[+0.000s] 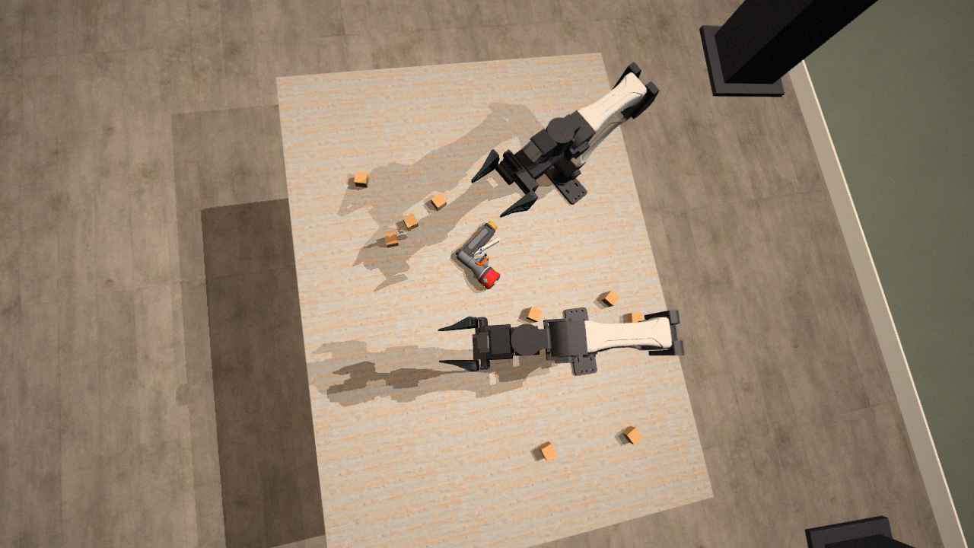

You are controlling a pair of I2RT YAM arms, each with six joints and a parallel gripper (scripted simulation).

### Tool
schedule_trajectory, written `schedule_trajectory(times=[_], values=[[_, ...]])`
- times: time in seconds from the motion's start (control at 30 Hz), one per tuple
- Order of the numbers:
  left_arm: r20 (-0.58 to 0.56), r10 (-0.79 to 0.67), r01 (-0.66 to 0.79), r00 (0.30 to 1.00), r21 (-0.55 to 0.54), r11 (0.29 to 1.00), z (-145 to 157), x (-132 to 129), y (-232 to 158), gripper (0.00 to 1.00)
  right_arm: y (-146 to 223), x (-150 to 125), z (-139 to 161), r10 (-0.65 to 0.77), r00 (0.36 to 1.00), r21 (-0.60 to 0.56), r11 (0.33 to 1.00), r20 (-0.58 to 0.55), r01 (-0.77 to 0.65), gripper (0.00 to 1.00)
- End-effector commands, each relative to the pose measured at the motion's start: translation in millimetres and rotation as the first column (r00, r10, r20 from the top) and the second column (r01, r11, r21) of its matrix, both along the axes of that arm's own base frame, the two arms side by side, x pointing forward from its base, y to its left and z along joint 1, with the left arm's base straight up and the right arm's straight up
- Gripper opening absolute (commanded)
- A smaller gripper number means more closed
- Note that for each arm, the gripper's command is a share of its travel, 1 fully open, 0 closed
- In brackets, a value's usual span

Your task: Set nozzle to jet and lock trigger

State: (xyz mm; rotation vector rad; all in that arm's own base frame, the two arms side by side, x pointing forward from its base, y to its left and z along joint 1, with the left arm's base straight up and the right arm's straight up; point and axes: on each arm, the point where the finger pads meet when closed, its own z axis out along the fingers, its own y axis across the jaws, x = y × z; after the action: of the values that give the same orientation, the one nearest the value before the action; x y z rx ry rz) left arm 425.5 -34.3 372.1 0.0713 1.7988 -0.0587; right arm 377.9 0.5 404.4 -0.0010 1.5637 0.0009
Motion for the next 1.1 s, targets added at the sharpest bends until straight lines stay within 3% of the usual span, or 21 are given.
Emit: schedule_trajectory(times=[0.0,0.17,0.33,0.4,0.5,0.63,0.67,0.97,1.0,1.07], values=[[0.187,0.037,-0.035,0.982,-0.013,0.999,38.3,-18.0,18.0,0.64,0.3,1.0,4.1,0.005,1.000,-0.008,1.000,0.015,-0.005,1.00],[0.286,0.077,-0.076,0.955,-0.014,0.997,46.8,-44.9,35.4,0.64,0.3,1.0,4.1,0.005,1.000,-0.008,1.000,0.015,-0.005,1.00],[0.289,0.088,-0.087,0.953,-0.016,0.996,42.6,-51.8,39.8,0.64,0.3,1.0,4.1,0.005,1.000,-0.008,1.000,0.015,-0.005,1.00],[0.217,0.084,-0.084,0.972,-0.012,0.996,21.0,-38.4,38.2,0.64,0.3,1.0,4.1,0.005,1.000,-0.008,1.000,0.015,-0.005,1.00],[0.300,0.095,-0.093,0.949,-0.024,0.995,58.4,-56.2,39.2,0.64,0.3,1.0,4.1,0.005,1.000,-0.008,1.000,0.015,-0.005,1.00],[0.284,0.077,-0.073,0.956,-0.023,0.997,53.3,-49.3,32.0,0.64,0.3,1.0,4.1,0.005,1.000,-0.008,1.000,0.015,-0.005,1.00],[0.280,0.077,-0.073,0.957,-0.022,0.997,52.0,-48.2,32.0,0.64,0.3,1.0,4.1,0.005,1.000,-0.008,1.000,0.015,-0.005,0.78],[0.280,0.077,-0.073,0.957,-0.022,0.997,51.9,-48.1,32.0,0.64,0.3,1.0,4.1,0.005,1.000,-0.007,1.000,0.015,-0.005,0.78],[0.280,0.077,-0.073,0.957,-0.022,0.997,51.9,-48.1,32.0,0.64,-3.7,10.0,-33.5,-0.003,0.996,-0.011,1.000,-0.087,0.002,0.78],[0.280,0.077,-0.073,0.957,-0.022,0.997,51.9,-48.1,32.0,0.64,-1.7,10.9,-36.9,0.006,0.995,-0.016,1.000,-0.104,-0.007,0.78]])
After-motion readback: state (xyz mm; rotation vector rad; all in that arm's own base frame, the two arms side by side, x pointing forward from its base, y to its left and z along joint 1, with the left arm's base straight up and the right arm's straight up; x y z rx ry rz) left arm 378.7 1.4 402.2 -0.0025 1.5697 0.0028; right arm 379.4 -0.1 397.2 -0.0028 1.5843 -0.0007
